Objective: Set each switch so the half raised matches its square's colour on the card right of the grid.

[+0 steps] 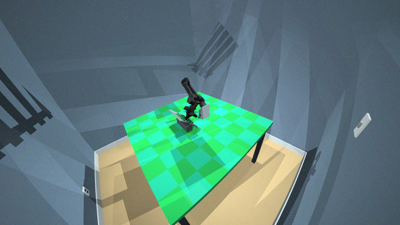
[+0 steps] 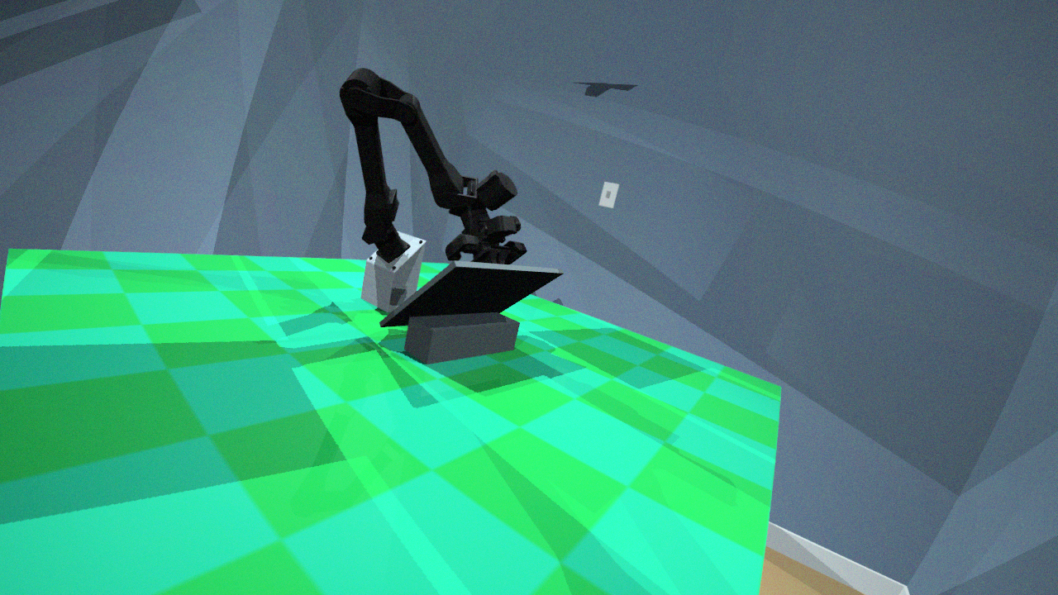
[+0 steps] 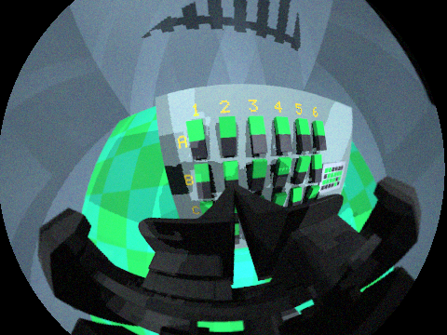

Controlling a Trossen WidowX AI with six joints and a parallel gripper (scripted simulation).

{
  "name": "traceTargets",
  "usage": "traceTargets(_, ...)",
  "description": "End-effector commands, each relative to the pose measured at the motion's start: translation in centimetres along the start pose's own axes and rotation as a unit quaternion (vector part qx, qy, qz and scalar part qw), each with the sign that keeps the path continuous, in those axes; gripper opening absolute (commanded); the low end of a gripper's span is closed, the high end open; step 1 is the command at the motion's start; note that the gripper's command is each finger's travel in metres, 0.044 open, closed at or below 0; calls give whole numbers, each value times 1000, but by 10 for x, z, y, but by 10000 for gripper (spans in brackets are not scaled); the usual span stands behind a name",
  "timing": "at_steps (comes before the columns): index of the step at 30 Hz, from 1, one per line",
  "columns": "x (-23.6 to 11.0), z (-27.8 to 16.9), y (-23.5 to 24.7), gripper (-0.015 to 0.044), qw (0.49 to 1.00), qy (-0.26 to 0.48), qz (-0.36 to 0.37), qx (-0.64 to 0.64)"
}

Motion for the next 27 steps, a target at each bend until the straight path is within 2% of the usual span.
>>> traceTargets(1,1,0,0,0,1000,0,1,-1)
traceTargets(10,0,0,0,0,1000,0,0,0)
traceTargets(20,-62,3,1,0,1000,14,4,-1)
traceTargets(27,-63,3,1,0,1000,14,4,-1)
Point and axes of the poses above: the point midway between the two fingers, 35 mm back from their tips, its own x axis out along the fingers, its own y axis across the jaws, z = x × y, the point moved 3 cm from there along -x, back along the fingers, and after that the axes turned 5 degrees about -x, right-handed, at the moved point
